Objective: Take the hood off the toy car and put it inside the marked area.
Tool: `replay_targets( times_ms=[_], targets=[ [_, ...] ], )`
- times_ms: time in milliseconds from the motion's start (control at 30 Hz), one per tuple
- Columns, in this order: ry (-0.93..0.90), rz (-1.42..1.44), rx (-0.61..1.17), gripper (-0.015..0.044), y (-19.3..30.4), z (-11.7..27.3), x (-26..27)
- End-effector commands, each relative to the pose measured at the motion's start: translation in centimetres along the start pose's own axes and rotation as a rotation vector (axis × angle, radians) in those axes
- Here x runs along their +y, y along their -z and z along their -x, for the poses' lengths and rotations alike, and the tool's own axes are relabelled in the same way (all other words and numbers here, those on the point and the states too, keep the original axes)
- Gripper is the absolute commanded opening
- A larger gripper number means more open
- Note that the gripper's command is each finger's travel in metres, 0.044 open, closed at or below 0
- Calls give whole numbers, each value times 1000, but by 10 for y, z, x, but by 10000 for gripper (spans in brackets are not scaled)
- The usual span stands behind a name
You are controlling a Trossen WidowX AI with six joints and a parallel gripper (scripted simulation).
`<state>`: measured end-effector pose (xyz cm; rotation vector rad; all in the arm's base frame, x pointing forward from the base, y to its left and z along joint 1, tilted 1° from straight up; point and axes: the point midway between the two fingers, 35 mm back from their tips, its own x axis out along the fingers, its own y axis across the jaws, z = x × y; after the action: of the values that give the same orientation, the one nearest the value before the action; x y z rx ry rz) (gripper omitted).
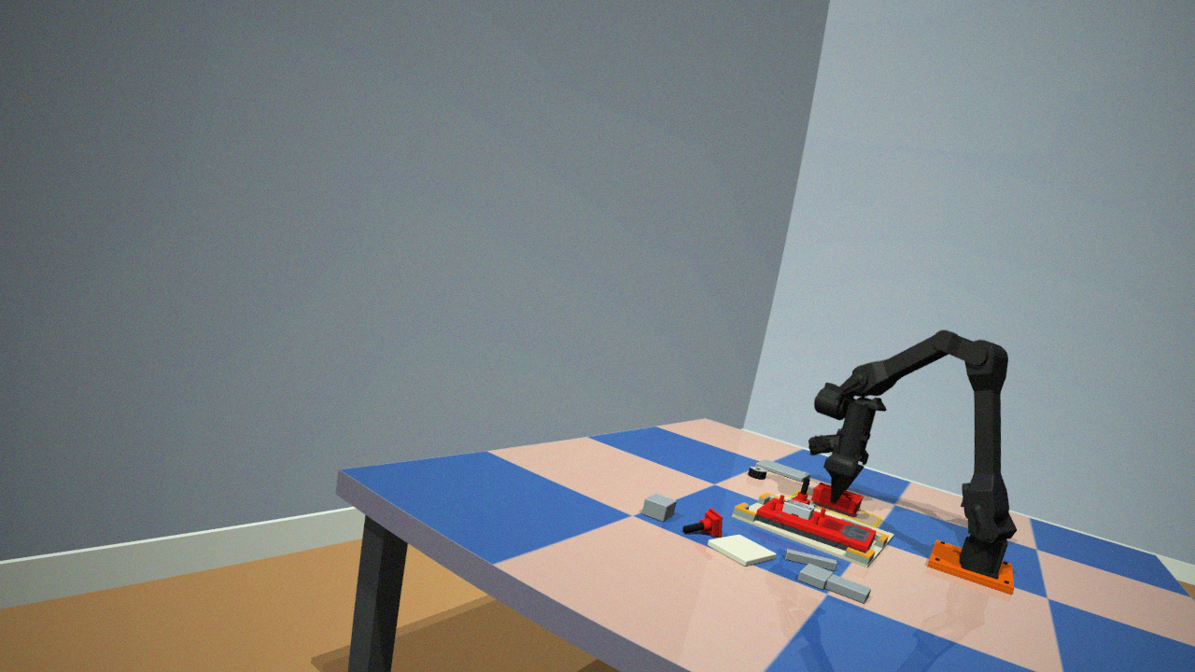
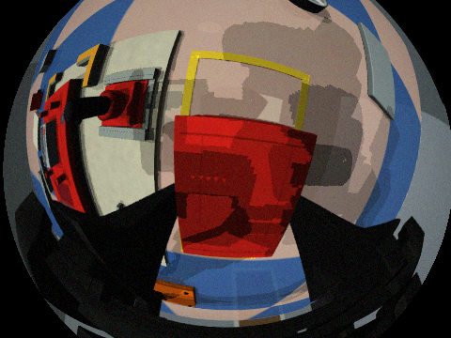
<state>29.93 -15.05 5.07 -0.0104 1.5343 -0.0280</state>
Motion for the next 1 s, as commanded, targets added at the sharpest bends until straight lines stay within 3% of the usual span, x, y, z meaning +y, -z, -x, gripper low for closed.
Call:
replay_targets(
  times_ms=[0,400,967],
  targets=[
    [-5,3,5,0,2,-4,1],
    [-5,3,5,0,2,-9,1],
    [0,0,1,440,0,-4,0]
  ],
)
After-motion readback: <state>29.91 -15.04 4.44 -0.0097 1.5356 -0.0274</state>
